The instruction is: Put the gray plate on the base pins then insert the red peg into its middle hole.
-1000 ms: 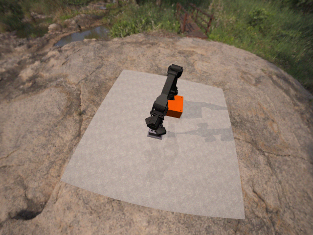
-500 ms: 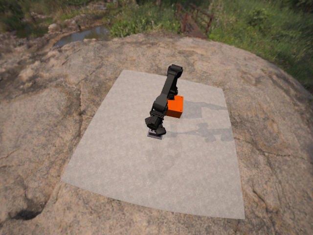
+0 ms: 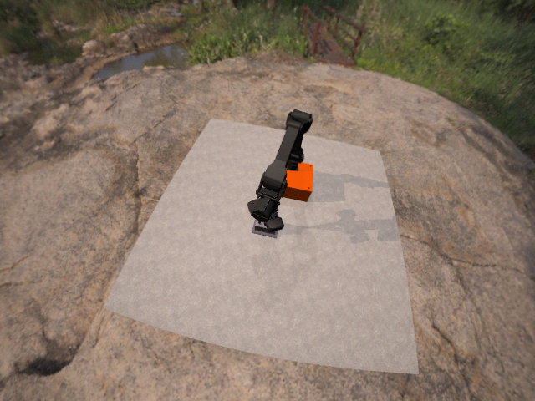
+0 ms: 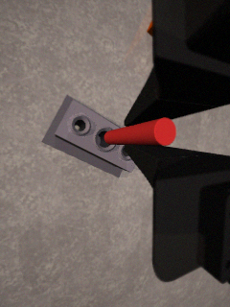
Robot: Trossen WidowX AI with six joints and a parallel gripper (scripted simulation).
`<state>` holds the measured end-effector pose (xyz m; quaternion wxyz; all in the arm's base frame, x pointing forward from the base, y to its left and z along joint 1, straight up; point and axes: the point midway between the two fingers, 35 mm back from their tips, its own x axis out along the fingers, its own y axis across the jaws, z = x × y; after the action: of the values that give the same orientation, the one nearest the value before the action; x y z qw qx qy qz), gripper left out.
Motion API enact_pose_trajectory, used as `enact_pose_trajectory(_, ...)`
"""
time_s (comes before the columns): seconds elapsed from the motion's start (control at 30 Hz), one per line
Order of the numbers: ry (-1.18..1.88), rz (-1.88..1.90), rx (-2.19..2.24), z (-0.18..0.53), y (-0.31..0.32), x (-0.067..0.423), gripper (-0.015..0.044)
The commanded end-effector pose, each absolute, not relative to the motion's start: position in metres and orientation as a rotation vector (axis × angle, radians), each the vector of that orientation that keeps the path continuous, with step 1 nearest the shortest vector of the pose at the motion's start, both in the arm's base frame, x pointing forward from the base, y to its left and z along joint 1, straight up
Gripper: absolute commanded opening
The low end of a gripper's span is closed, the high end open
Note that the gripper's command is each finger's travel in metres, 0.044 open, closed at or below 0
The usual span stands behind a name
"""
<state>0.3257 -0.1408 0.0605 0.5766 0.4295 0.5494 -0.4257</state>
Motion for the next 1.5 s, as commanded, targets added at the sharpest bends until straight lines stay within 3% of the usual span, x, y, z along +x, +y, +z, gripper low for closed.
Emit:
enact_pose_trajectory(0.0,1.286,-0.996,1.005,0.060,-0.141,0.326,0.0000)
enact_pose_trajectory(1.47,1.284,-0.995,1.004,0.044,-0.143,0.327,0.0000)
